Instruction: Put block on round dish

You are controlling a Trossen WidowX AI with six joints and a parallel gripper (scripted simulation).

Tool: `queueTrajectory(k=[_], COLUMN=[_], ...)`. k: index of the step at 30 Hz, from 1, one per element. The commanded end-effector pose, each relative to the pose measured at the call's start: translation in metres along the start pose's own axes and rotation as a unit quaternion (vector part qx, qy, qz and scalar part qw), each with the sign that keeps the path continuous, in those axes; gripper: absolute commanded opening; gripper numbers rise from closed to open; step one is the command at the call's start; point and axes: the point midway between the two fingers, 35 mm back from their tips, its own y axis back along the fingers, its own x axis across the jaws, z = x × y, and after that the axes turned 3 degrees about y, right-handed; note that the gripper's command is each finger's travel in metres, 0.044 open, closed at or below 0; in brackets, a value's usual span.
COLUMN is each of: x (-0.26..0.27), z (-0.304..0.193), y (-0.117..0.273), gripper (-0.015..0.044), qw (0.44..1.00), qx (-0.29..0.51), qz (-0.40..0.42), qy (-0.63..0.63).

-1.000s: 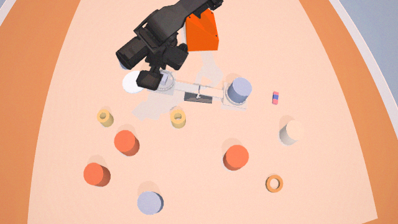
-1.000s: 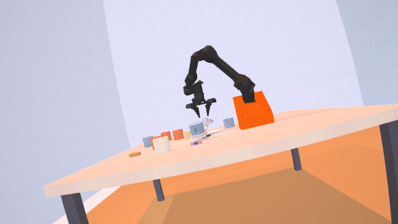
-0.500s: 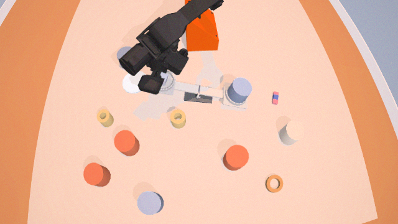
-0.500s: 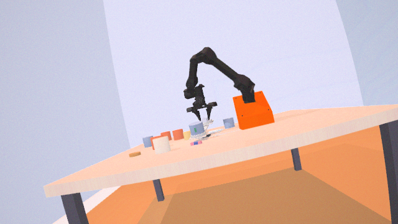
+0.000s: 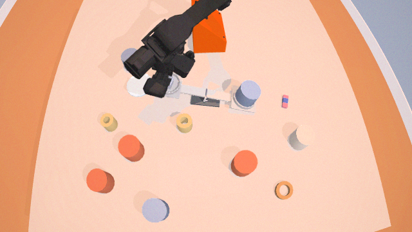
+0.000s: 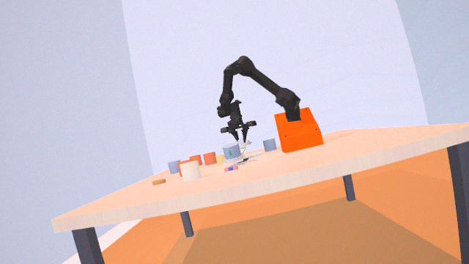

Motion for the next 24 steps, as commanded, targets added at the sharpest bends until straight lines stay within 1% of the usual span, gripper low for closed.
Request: queueTrajectory(k=[1, 2, 4, 6, 17, 24], x=[0.001, 0.001, 0.001, 0.0, 0.0, 0.001], z=[0.0, 0.0, 0.0, 0.0, -0.001, -0.002], y=[-0.001, -0.001, 0.0, 0.009, 0.089, 0.093], gripper=[0.0114, 0.0107, 0.0055, 0.0002, 0.0, 0.0], qw=[1.0, 1.0, 1.0, 1.0, 1.0, 1.0], qx=[-0.002, -0.002, -0.002, -0.002, 0.0, 0.0], qz=[0.001, 0.001, 0.001, 0.001, 0.001, 0.001], qy=[-0.003, -0.003, -0.003, -0.003, -0.003, -0.004])
